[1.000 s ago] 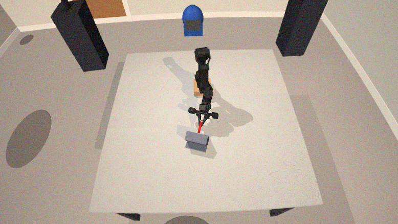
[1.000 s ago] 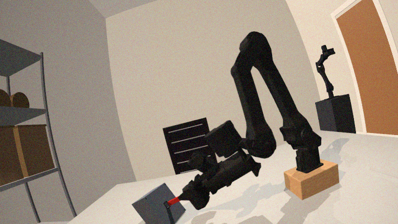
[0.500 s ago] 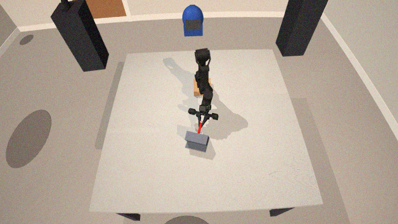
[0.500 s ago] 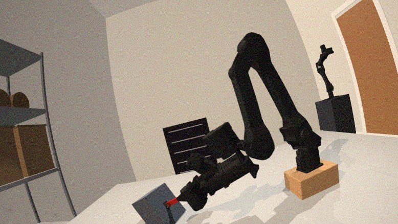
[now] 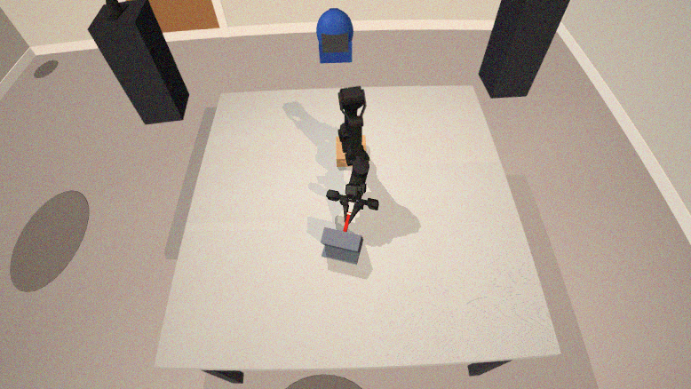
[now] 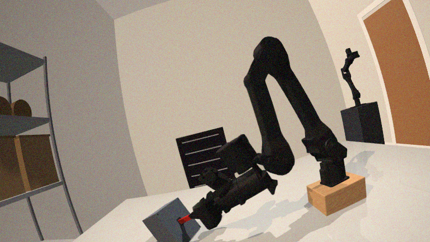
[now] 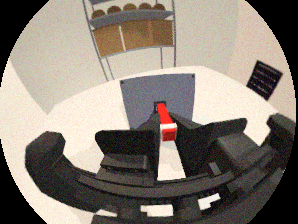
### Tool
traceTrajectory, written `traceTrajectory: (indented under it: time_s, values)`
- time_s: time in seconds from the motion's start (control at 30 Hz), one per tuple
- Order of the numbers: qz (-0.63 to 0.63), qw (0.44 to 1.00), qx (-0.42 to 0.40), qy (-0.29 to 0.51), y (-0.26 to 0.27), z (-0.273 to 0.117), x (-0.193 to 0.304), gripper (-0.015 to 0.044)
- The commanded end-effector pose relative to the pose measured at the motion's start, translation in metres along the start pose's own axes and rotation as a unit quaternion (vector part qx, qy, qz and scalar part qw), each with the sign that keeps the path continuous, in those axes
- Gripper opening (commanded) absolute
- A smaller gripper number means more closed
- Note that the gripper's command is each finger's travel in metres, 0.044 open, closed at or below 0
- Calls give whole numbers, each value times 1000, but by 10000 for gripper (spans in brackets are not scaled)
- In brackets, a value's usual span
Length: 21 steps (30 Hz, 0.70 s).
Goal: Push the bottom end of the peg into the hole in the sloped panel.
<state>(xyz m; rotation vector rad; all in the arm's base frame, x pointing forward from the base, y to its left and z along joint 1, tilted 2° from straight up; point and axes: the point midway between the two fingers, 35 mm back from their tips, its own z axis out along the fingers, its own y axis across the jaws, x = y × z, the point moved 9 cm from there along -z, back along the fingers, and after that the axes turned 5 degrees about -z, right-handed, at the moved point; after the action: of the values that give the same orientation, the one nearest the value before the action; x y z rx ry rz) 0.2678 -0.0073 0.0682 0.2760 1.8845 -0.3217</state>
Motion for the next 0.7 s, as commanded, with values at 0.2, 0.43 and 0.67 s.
traceTrajectory:
  time_s: [0.2,0.43,0.67]
  values:
    - [-3,1000,-2,0,1,6,1,0]
    - [-3,1000,-2,0,1,9,1,0]
    - [-3,1000,-2,0,1,12,1,0]
